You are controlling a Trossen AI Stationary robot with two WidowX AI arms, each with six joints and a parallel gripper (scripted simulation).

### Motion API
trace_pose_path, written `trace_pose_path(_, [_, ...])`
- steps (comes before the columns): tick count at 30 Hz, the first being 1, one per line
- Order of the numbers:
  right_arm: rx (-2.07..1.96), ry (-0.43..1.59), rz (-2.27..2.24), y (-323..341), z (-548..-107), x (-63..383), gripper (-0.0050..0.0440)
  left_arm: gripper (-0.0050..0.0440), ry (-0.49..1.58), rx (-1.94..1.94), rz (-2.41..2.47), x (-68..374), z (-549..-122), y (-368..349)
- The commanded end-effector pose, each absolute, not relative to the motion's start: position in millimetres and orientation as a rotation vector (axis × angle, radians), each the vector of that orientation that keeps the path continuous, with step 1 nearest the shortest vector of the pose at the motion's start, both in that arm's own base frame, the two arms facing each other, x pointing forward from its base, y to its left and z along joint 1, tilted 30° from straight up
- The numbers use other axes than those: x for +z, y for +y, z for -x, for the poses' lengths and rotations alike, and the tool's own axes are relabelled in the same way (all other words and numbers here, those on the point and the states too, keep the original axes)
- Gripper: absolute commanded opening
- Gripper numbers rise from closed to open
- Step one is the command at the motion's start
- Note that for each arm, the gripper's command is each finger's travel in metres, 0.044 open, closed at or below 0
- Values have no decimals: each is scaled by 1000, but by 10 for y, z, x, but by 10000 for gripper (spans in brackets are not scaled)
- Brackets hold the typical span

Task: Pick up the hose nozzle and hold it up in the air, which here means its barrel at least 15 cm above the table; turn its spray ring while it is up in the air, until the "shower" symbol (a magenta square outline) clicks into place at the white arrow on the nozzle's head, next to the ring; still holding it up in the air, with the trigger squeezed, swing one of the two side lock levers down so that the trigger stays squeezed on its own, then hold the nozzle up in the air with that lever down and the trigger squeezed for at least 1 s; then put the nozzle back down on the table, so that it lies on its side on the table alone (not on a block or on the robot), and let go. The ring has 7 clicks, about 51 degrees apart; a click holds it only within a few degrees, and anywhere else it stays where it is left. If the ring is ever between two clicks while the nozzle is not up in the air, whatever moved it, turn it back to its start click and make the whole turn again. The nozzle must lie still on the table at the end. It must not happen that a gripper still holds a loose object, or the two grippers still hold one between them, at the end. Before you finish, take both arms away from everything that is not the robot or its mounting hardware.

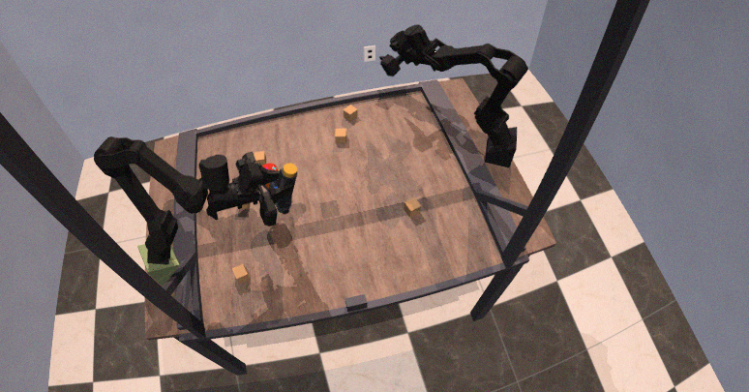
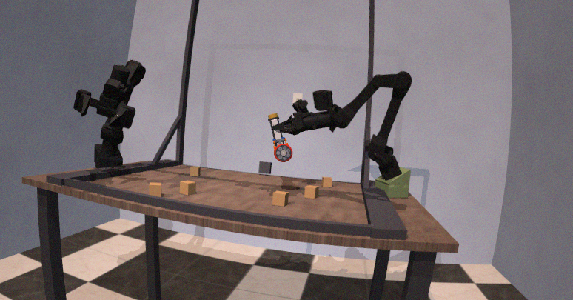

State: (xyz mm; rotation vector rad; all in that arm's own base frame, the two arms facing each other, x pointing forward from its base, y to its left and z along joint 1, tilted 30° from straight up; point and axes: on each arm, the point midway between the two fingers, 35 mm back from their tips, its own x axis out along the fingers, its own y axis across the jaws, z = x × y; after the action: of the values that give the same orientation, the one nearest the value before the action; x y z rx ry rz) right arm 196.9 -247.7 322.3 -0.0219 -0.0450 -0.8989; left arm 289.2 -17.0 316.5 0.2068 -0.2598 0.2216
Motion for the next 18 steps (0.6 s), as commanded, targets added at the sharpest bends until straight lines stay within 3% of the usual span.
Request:
trace_pose_path(1, [-895,-68,28,-2458,-1958,3309,408,170,-295,223,-189,3328,-2882,-168])
trace_pose_path(18, [-895,-68,28,-2458,-1958,3309,408,170,-292,185,-169,3795,-3064,-257])
